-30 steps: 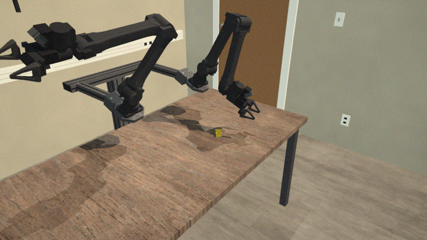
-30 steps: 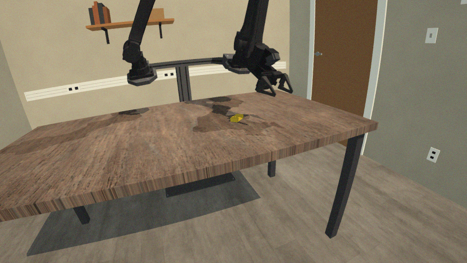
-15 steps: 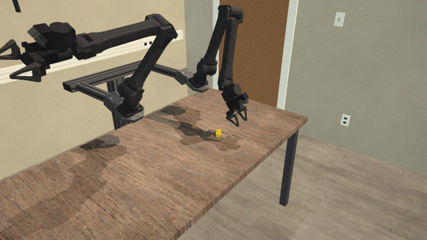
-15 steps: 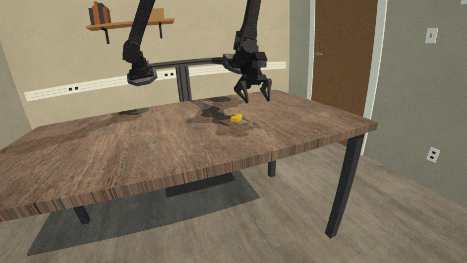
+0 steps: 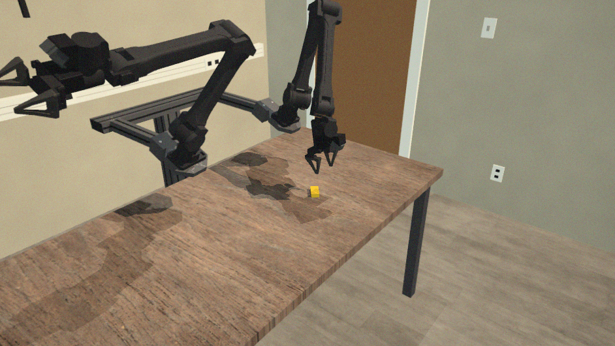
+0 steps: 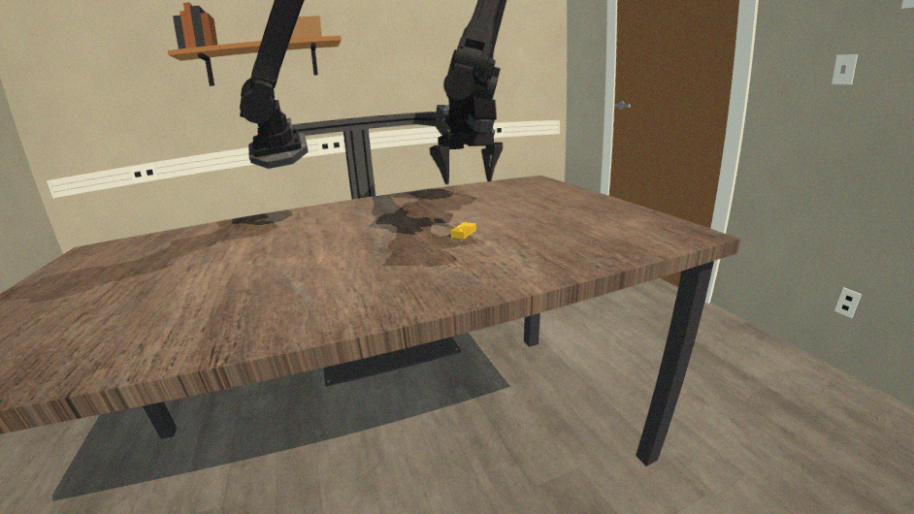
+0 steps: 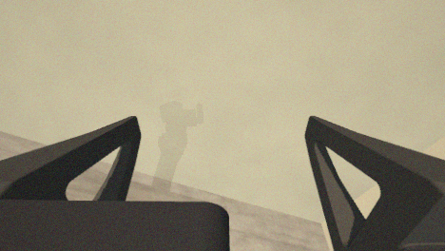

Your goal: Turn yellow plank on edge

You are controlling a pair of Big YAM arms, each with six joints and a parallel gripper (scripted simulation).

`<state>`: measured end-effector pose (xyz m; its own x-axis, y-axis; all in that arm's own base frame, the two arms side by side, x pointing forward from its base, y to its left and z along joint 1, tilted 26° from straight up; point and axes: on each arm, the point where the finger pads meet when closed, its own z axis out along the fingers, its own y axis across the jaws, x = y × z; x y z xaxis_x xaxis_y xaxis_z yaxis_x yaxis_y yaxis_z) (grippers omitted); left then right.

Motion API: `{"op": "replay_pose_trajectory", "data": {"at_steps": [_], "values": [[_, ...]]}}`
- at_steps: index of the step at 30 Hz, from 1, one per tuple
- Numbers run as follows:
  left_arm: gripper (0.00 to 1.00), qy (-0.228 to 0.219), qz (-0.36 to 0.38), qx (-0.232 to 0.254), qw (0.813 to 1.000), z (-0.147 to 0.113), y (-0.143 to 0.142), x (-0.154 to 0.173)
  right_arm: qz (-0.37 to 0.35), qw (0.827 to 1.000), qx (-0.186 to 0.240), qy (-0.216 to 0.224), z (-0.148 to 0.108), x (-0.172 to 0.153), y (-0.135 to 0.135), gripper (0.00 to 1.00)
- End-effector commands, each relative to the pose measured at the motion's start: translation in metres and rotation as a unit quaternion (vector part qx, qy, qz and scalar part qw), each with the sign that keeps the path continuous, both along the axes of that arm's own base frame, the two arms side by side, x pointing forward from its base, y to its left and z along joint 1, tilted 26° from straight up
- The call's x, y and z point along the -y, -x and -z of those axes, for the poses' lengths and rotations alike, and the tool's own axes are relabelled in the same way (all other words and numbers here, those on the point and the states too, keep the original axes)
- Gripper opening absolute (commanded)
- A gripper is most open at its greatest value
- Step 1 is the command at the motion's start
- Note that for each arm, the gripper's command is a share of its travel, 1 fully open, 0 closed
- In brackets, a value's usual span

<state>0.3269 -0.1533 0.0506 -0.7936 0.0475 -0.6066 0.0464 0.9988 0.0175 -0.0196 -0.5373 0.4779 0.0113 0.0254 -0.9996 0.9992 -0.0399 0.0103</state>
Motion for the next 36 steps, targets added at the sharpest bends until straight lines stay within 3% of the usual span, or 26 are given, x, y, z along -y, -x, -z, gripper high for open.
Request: {"op": "replay_pose_trajectory", "data": {"at_steps": [1,8,14,15,36], "values": [[1.00,0.007,-0.014,-0.034,0.999,-0.016,0.013,0.010,0.003,1.000,-0.006,0.028,-0.038,-0.004,0.006,1.00],[1.00,-0.010,-0.013,-0.077,0.997,-0.020,0.039,0.007,0.003,1.000,-0.006,0.028,-0.038,-0.004,0.006,1.00],[1.00,-0.021,-0.022,-0.094,0.995,-0.013,0.042,0.001,0.003,1.000,-0.006,0.028,-0.038,-0.004,0.006,1.00],[0.00,-0.021,-0.022,-0.094,0.995,-0.013,0.043,0.000,0.003,1.000,-0.006,0.028,-0.038,-0.004,0.006,1.00],[0.00,-0.020,-0.018,-0.091,0.995,-0.013,0.042,0.001,0.003,1.000,-0.006,0.028,-0.038,-0.004,0.006,1.00]]}}
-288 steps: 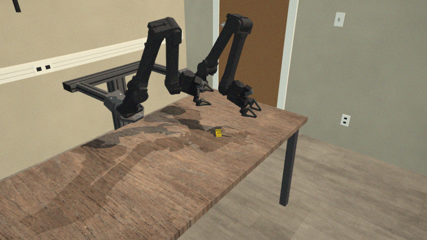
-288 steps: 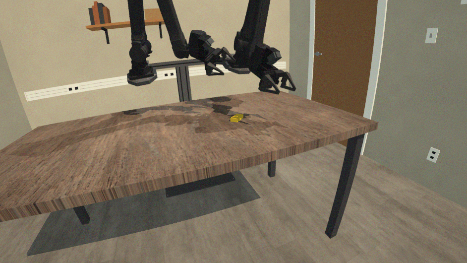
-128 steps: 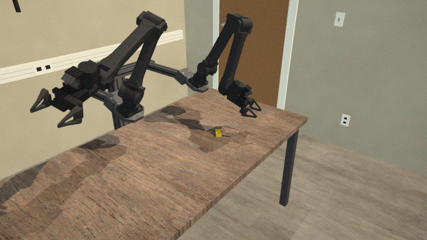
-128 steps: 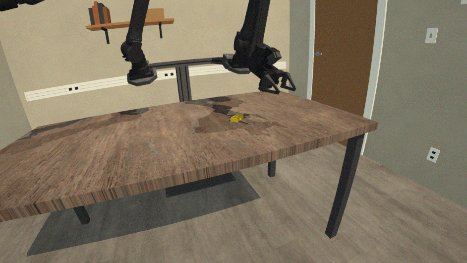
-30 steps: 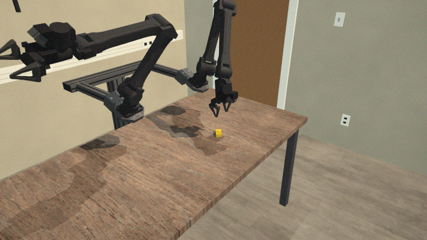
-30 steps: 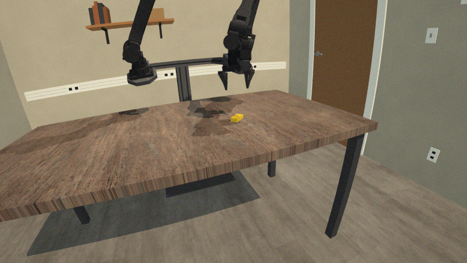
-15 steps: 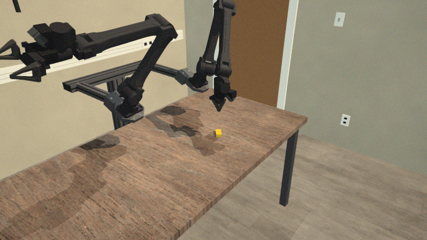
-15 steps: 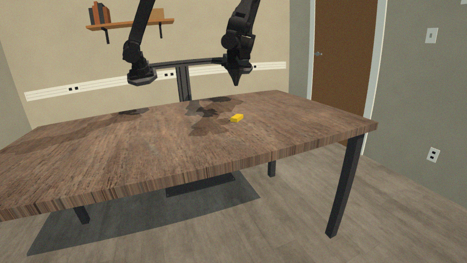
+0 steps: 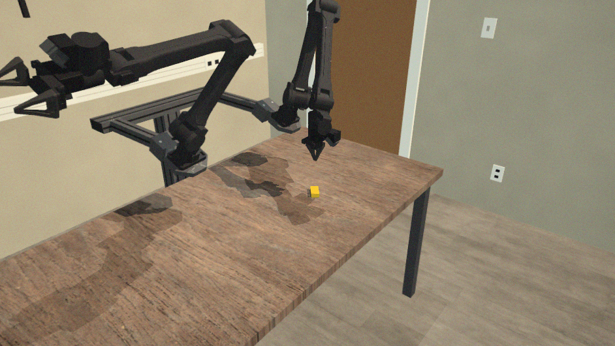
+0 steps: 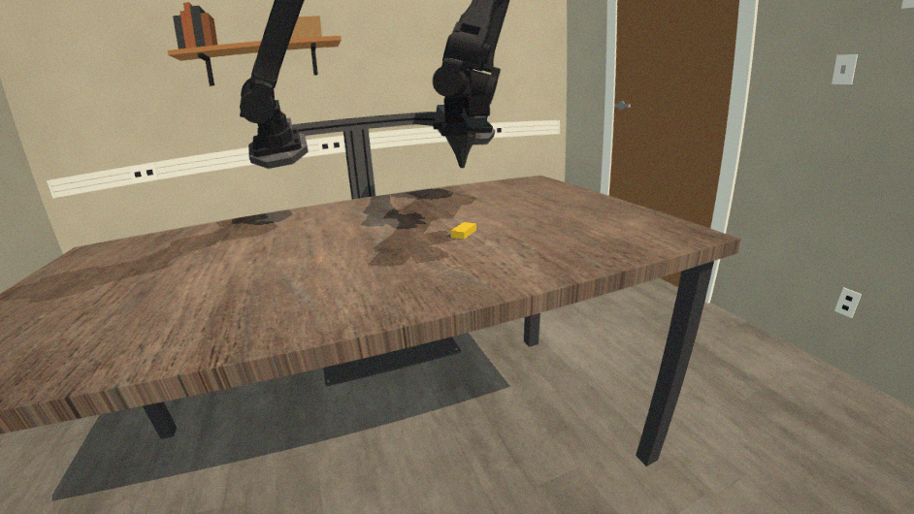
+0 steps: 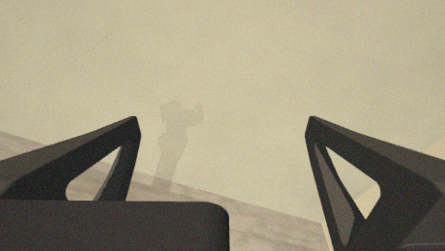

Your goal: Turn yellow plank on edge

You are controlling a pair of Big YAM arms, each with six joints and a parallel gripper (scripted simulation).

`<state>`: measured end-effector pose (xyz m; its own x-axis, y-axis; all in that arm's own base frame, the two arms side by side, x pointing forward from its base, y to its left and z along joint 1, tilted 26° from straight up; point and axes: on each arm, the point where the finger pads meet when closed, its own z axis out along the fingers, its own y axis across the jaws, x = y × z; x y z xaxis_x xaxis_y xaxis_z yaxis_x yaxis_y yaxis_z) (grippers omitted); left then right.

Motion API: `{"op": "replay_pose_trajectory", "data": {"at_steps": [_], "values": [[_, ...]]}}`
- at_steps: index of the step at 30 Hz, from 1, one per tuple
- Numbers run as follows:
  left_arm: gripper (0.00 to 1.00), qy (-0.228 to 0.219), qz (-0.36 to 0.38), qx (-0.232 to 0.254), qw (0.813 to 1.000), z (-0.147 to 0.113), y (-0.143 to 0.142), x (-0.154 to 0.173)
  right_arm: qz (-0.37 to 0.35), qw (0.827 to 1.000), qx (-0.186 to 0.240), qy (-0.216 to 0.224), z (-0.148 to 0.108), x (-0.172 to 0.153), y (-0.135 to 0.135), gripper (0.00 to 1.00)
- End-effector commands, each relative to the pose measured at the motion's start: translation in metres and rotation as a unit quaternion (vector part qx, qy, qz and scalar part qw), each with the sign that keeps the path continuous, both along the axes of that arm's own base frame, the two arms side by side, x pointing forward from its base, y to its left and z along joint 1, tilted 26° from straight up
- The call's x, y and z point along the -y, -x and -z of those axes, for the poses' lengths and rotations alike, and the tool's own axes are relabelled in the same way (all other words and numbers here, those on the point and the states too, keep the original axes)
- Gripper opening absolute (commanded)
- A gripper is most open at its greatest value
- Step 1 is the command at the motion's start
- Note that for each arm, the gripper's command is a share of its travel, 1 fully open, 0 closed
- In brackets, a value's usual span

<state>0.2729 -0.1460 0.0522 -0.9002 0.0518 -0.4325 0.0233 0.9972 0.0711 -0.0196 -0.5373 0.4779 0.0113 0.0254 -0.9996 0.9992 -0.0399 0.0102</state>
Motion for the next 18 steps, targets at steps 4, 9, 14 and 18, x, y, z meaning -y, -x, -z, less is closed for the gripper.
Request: {"op": "replay_pose_trajectory", "data": {"at_steps": [4,9,14,18], "values": [[0.00,0.009,-0.003,0.010,1.000,-0.0116,-0.0121,0.0087,0.003,1.000,-0.006,0.028,-0.0380,-0.0043,0.0056,1.00],[0.00,0.009,-0.003,0.010,1.000,-0.0116,-0.0121,0.0087,0.003,1.000,-0.006,0.028,-0.0380,-0.0043,0.0056,1.00],[1.00,0.007,0.002,0.010,1.000,-0.0114,-0.0119,0.0090,0.003,1.000,-0.006,0.028,-0.0380,-0.0043,0.0056,1.00],[1.00,-0.001,0.015,0.009,1.000,-0.0102,-0.0101,0.0108,0.003,1.000,-0.006,0.028,-0.0380,-0.0043,0.0056,1.00]]}}
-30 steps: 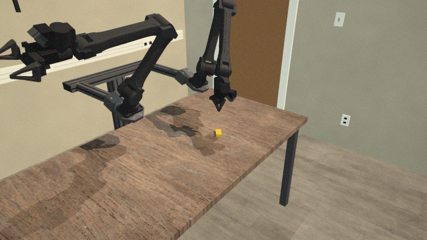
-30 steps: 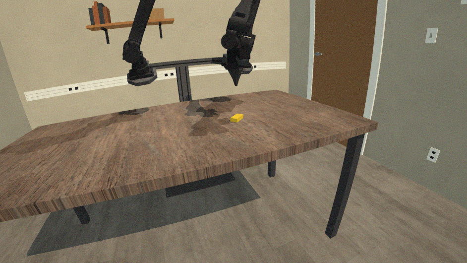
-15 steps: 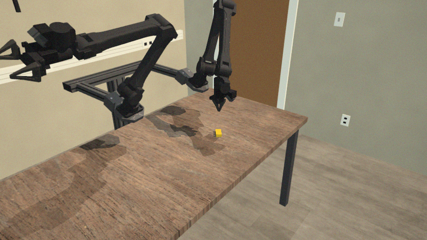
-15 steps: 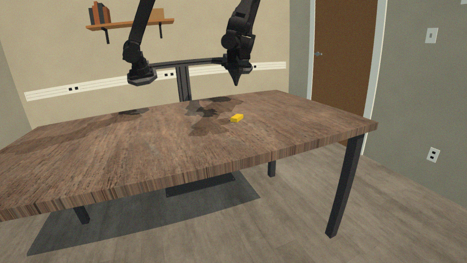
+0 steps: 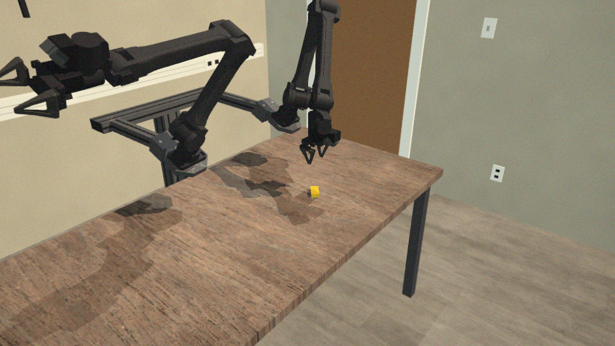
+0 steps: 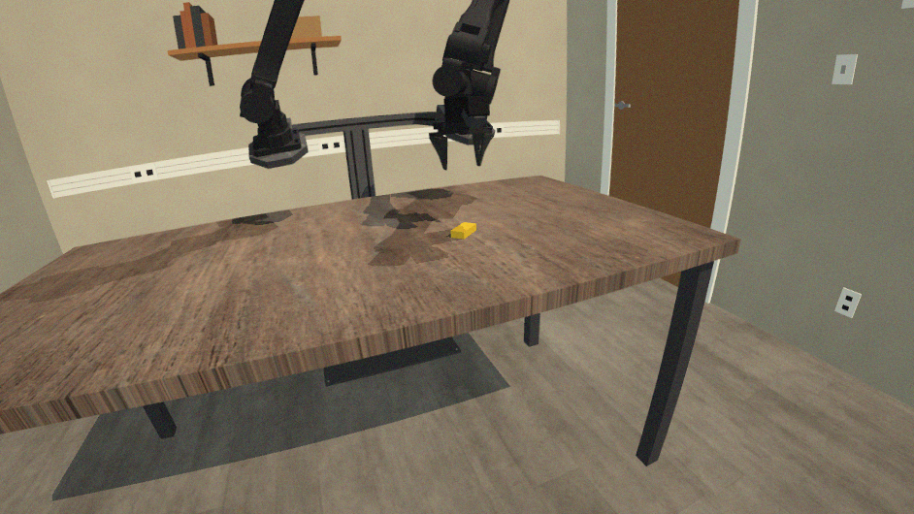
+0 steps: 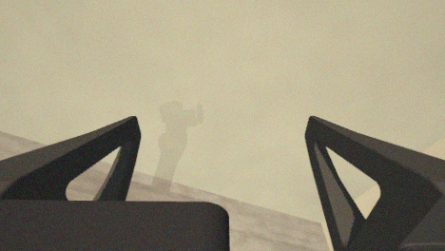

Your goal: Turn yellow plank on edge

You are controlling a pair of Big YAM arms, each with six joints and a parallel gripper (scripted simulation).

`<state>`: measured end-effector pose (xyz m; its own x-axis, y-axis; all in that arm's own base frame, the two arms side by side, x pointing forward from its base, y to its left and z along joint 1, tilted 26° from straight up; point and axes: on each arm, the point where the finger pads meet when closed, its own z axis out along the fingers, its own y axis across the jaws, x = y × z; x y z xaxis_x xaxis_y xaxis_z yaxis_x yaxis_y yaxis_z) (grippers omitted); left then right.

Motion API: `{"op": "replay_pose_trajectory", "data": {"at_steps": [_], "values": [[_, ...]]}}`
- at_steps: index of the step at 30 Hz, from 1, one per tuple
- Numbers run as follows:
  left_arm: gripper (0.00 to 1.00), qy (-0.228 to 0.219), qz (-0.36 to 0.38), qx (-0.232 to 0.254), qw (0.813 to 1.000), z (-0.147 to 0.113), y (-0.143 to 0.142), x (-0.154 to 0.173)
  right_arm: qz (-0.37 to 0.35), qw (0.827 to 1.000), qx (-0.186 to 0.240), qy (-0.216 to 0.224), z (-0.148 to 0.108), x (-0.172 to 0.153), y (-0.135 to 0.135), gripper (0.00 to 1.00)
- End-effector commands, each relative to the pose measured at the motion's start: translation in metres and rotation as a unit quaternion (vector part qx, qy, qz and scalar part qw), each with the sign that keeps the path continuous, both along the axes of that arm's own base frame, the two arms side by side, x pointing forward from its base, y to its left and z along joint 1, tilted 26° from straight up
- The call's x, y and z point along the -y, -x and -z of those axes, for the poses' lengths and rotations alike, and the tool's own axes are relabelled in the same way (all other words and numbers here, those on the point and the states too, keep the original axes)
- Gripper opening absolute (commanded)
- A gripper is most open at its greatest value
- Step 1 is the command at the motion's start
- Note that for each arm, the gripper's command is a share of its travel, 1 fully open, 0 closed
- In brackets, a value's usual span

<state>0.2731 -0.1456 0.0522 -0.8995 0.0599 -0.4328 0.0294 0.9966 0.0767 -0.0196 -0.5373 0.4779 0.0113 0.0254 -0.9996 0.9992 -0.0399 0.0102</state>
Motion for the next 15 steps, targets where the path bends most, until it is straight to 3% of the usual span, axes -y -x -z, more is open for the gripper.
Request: {"op": "replay_pose_trajectory", "data": {"at_steps": [1,7,15], "values": [[1.00,-0.004,0.021,0.007,1.000,-0.009,-0.009,0.012,0.003,1.000,-0.006,0.028,-0.038,-0.004,0.006,1.00],[1.00,-0.072,0.118,0.004,0.990,-0.005,-0.003,0.012,0.003,1.000,-0.006,0.028,-0.038,-0.004,0.006,1.00],[1.00,-0.211,0.294,-0.004,0.932,0.004,0.011,0.011,0.003,1.000,-0.006,0.028,-0.038,-0.004,0.006,1.00]]}}
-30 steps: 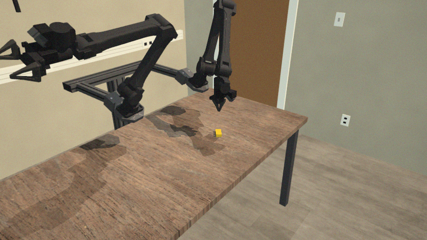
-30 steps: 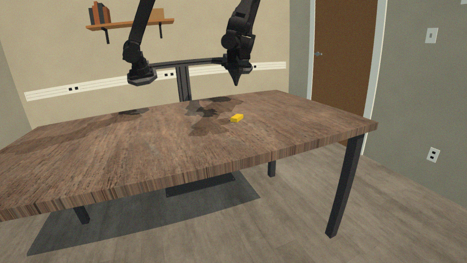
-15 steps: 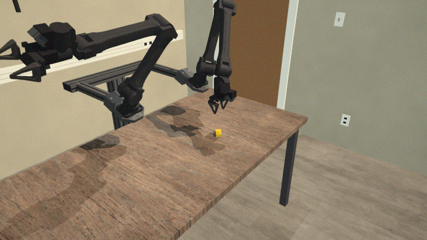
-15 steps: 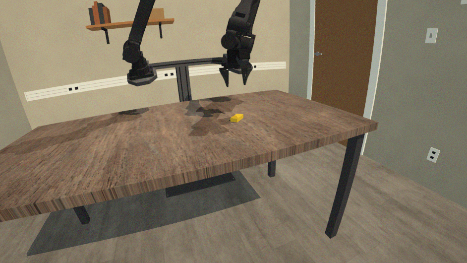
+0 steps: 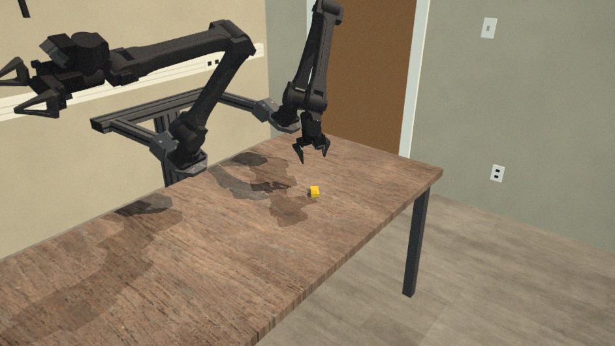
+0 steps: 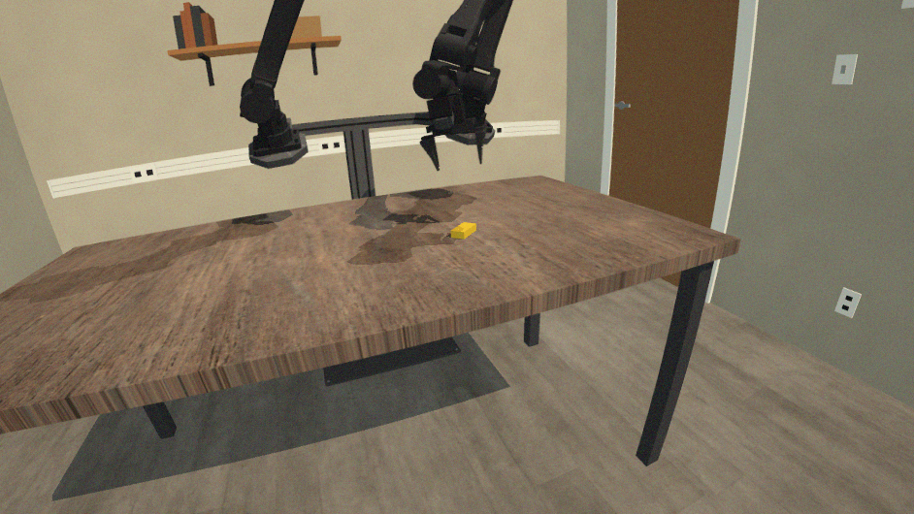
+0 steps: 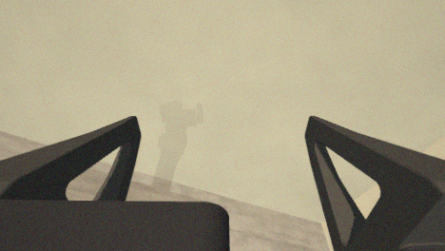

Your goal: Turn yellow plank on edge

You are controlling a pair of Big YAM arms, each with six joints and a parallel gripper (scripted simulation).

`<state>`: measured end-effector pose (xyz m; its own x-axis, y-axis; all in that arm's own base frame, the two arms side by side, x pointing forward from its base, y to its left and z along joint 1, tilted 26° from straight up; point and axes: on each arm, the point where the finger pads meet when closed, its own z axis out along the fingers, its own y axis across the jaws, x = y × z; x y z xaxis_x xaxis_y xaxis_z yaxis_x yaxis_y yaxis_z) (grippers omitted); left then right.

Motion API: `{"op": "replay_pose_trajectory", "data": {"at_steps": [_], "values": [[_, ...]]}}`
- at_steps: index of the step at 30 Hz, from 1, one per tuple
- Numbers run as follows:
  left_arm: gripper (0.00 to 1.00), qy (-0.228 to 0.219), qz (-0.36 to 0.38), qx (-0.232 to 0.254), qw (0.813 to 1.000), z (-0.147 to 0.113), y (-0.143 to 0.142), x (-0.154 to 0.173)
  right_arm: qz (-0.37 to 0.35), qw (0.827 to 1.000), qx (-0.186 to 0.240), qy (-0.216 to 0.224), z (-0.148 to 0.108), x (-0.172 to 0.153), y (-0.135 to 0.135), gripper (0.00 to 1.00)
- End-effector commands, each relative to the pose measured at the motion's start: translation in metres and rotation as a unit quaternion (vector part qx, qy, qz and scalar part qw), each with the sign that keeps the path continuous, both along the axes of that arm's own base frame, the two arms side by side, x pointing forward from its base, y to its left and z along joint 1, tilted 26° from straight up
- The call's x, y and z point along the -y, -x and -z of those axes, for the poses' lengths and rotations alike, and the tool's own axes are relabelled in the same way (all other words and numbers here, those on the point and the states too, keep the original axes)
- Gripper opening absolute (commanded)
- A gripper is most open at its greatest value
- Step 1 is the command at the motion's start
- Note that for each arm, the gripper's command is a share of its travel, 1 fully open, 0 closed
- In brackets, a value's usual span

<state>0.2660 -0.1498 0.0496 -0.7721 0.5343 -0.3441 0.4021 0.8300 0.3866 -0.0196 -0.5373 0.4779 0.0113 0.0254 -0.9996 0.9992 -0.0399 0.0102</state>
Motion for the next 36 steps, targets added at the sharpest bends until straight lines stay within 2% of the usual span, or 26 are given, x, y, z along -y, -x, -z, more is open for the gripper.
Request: {"op": "replay_pose_trajectory", "data": {"at_steps": [1,2,3,9,13,17,19,20,27,34,36], "values": [[1.00,-0.055,0.097,-0.016,0.994,0.001,0.004,0.007,0.003,1.000,-0.006,0.028,-0.038,-0.004,0.006,1.00],[1.00,-0.055,0.097,-0.016,0.994,0.001,0.004,0.007,0.003,1.000,-0.006,0.028,-0.038,-0.004,0.006,1.00],[1.00,-0.092,0.151,-0.017,0.984,-0.001,0.004,0.009,0.003,1.000,-0.006,0.028,-0.038,-0.004,0.006,1.00],[1.00,-0.192,0.252,-0.023,0.948,0.001,0.012,0.012,0.003,1.000,-0.006,0.028,-0.038,-0.004,0.006,1.00],[1.00,-0.261,0.322,-0.029,0.909,-0.001,0.015,0.016,0.003,1.000,-0.006,0.028,-0.038,-0.004,0.006,1.00],[1.00,-0.331,0.390,-0.039,0.858,-0.010,0.016,0.021,0.003,1.000,-0.006,0.028,-0.038,-0.004,0.006,1.00],[1.00,-0.331,0.390,-0.039,0.858,-0.010,0.016,0.021,0.003,1.000,-0.006,0.028,-0.038,-0.004,0.006,1.00],[1.00,-0.370,0.433,-0.051,0.820,-0.011,0.016,0.021,0.003,1.000,-0.006,0.028,-0.038,-0.004,0.006,1.00],[1.00,-0.459,0.530,-0.083,0.708,-0.011,0.014,0.016,0.003,1.000,-0.006,0.028,-0.038,-0.004,0.006,1.00],[1.00,-0.504,0.626,-0.106,0.586,-0.011,0.014,0.016,0.003,1.000,-0.006,0.028,-0.038,-0.004,0.006,1.00],[1.00,-0.504,0.626,-0.106,0.586,-0.011,0.014,0.016,0.003,1.000,-0.006,0.028,-0.038,-0.004,0.006,1.00]]}}
